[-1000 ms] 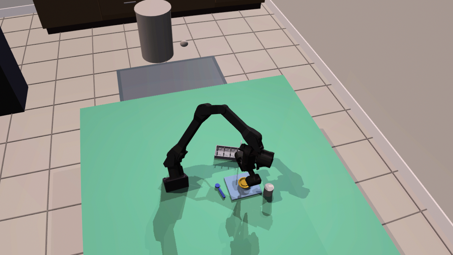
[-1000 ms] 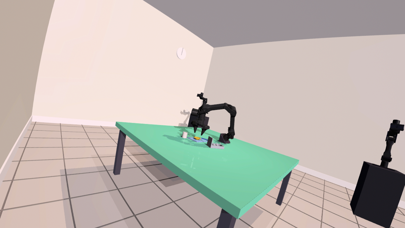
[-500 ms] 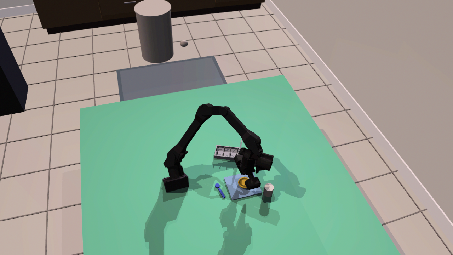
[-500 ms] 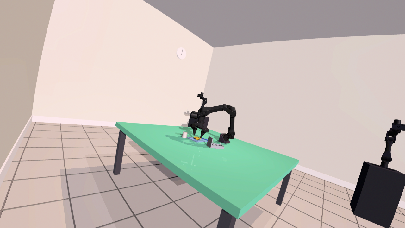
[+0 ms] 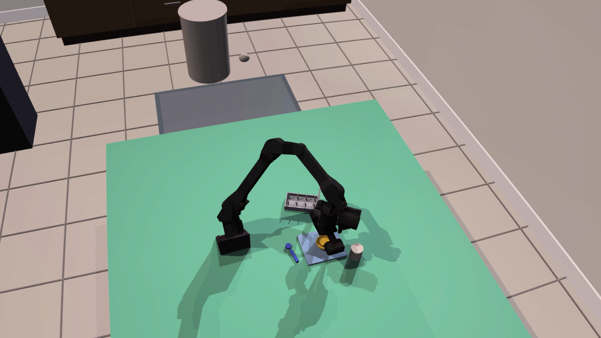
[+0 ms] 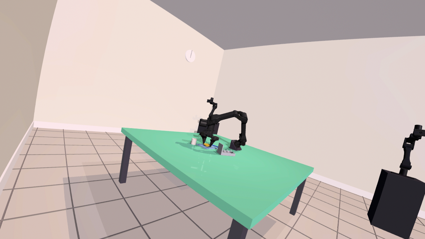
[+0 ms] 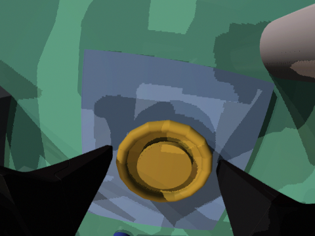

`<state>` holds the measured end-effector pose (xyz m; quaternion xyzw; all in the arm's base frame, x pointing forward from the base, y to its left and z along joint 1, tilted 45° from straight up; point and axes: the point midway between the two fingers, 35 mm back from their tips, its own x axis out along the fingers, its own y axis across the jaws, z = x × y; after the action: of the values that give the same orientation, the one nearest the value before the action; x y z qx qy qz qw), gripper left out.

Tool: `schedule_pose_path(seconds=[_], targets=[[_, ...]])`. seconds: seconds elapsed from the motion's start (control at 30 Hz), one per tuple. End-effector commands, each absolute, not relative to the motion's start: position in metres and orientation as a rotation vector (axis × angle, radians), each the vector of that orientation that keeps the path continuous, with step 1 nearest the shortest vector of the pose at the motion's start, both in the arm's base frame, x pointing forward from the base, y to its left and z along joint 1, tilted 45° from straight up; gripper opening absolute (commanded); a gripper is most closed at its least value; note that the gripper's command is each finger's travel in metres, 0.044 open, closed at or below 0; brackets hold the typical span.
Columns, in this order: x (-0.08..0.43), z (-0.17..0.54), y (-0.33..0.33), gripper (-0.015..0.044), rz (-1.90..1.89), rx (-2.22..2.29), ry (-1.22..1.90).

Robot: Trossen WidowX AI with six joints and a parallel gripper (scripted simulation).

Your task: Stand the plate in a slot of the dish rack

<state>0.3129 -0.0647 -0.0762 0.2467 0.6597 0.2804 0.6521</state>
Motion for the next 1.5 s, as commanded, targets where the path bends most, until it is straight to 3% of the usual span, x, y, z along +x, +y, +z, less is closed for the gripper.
schedule_pose_path(seconds=[0.0,0.2,0.57,0.93,1.47], targets=[[0.312,-0.078,-0.062,0.035,0.635,0.569,1.499],[0.312,-0.078,-0.062,0.035,0.635,0.569,1.499],[0.312,-0.078,-0.062,0.0276,0.635,0.569,1.499],[0.318,-0.051,-0.092,0.0,0.631,0.566,1.5],[0.321,-0.002,-0.139,0.0,0.632,0.566,1.501]])
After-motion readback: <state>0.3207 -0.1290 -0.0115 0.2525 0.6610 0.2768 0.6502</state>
